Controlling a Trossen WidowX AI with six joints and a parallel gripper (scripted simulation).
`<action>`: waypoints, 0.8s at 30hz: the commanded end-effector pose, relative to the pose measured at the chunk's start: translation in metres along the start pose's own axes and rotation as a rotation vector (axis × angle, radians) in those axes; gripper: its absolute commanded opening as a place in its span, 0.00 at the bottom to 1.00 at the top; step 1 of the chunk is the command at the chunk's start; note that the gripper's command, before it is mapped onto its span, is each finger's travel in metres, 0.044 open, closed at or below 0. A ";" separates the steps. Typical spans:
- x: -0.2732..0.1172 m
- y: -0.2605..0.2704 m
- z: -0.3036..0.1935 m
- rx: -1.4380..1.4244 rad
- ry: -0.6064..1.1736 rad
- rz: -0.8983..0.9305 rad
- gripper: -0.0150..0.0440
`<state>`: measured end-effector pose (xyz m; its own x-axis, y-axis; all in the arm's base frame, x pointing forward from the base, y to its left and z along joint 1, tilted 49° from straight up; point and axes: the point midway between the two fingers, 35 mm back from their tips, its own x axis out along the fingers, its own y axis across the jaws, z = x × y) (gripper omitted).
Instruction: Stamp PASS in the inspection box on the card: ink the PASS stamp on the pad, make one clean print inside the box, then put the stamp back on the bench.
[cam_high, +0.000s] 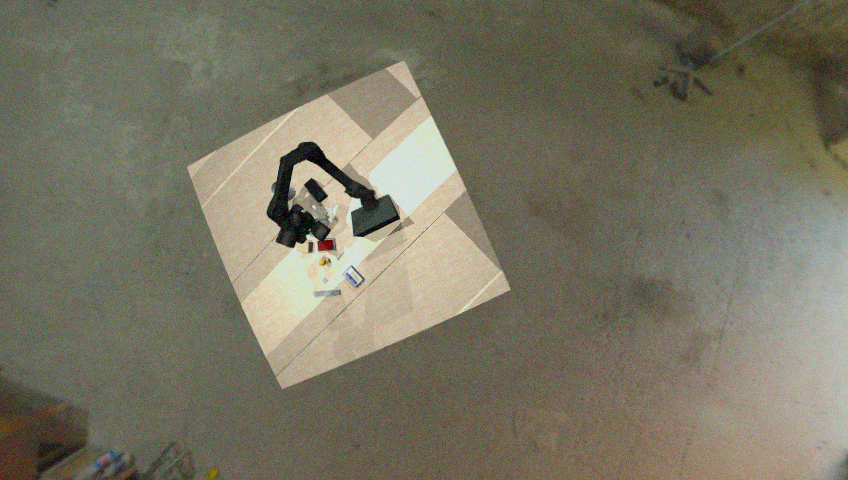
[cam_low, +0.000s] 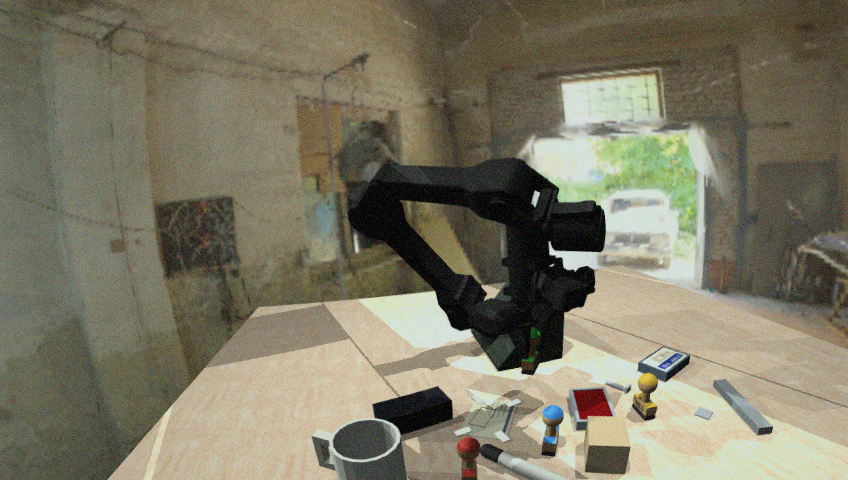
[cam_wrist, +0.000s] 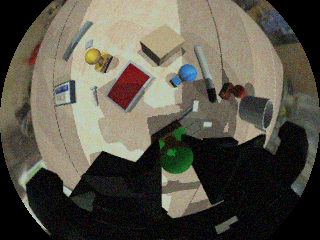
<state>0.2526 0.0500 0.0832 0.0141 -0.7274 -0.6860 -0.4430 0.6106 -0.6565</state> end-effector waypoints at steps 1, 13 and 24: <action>0.000 0.023 0.010 0.002 0.002 0.006 0.25; 0.001 0.097 0.028 0.005 0.004 0.007 0.25; 0.009 0.162 0.030 0.013 0.013 -0.007 0.25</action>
<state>0.2144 0.1458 -0.0274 0.0104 -0.7312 -0.6821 -0.4375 0.6100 -0.6606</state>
